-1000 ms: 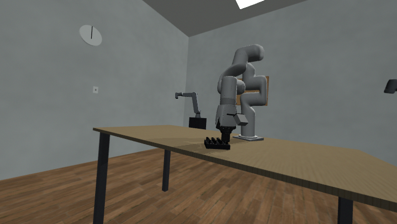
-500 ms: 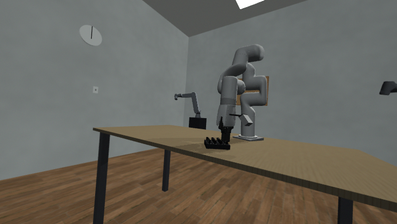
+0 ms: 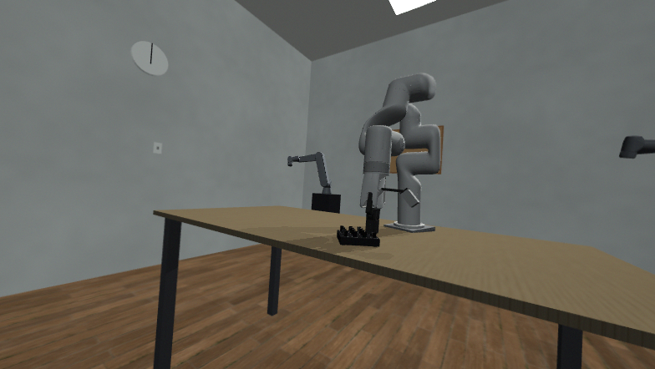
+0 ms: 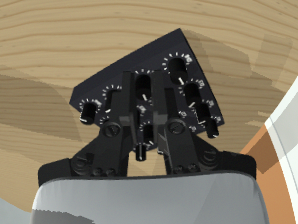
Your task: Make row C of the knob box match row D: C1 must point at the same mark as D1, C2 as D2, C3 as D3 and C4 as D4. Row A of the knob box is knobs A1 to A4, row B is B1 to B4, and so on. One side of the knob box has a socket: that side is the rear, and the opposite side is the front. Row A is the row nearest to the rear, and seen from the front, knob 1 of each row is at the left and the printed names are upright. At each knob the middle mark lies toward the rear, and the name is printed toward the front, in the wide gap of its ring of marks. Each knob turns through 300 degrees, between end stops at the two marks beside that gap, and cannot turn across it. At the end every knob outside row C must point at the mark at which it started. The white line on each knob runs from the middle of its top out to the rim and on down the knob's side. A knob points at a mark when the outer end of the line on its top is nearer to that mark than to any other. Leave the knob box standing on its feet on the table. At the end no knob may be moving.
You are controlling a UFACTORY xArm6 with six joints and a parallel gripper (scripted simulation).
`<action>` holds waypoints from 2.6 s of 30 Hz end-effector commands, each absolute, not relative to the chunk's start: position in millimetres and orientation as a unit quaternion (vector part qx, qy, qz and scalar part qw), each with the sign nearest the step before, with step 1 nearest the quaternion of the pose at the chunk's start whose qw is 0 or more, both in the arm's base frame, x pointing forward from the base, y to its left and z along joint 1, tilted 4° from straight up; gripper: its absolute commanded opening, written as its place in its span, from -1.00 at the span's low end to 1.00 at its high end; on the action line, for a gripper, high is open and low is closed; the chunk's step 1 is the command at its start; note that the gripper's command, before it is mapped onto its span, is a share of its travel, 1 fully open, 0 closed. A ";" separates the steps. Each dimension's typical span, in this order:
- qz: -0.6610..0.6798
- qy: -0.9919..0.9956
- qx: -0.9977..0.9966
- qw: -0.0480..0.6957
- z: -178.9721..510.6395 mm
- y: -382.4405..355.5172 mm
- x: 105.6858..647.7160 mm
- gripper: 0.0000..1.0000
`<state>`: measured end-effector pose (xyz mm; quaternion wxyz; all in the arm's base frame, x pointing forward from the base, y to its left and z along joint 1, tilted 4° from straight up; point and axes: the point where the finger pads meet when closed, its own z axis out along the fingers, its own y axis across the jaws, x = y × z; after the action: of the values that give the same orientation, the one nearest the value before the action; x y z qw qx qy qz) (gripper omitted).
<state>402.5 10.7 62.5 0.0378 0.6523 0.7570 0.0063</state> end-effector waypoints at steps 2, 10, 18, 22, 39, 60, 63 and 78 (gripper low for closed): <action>0.009 0.803 0.595 0.034 63.8 10.7 403.9 -0.84; 0.008 0.823 0.568 0.035 63.8 10.7 403.9 -0.84; 0.008 0.832 0.554 0.035 63.8 10.7 403.9 -0.84; 0.008 0.832 0.554 0.035 63.8 10.7 403.9 -0.84; 0.008 0.832 0.554 0.035 63.8 10.7 403.9 -0.61; 0.008 0.832 0.554 0.035 66.1 10.8 403.7 -0.61; 0.008 0.832 0.554 0.035 71.4 10.9 403.4 -0.61; 0.008 0.832 0.554 0.035 99.2 11.7 401.6 -0.61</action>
<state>401.2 11.5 91.8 0.0340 0.5537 0.8320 0.0071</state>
